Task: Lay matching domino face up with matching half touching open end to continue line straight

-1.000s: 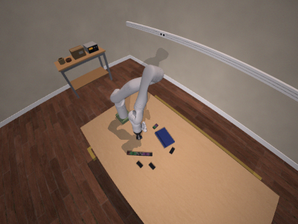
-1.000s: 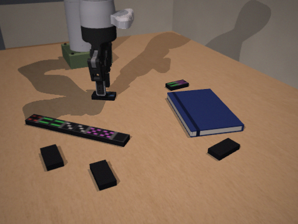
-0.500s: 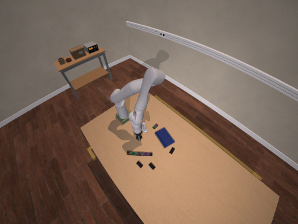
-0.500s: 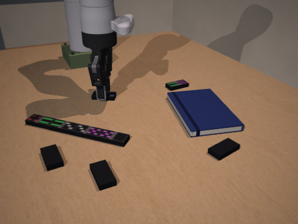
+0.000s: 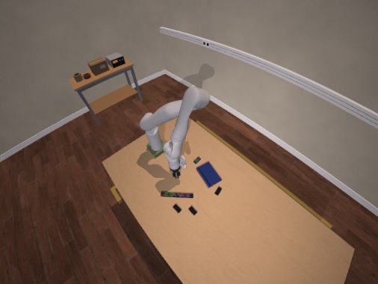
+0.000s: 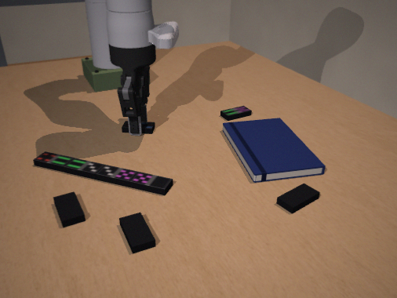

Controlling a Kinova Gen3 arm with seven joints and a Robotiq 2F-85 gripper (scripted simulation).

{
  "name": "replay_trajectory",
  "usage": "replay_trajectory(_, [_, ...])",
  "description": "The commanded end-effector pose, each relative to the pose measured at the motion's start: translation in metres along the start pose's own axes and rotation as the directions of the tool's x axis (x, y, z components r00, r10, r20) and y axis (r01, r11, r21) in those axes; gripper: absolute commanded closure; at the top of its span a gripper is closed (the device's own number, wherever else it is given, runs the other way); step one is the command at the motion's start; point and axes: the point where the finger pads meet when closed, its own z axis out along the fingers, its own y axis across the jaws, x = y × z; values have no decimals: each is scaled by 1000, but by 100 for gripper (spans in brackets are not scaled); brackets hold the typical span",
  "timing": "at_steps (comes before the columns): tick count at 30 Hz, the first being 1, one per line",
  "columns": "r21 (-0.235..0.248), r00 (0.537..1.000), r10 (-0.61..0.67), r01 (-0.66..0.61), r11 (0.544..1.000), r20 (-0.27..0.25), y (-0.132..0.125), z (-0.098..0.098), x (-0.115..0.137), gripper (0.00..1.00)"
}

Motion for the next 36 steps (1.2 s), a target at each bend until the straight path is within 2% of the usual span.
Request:
replay_trajectory(1, [-1,1000,0,0,1000,-1,0,0,0,51])
replay_trajectory(7, [-1,1000,0,0,1000,-1,0,0,0,51])
replay_trajectory(8, [-1,1000,0,0,1000,-1,0,0,0,69])
replay_trajectory(36, [-1,1000,0,0,1000,-1,0,0,0,69])
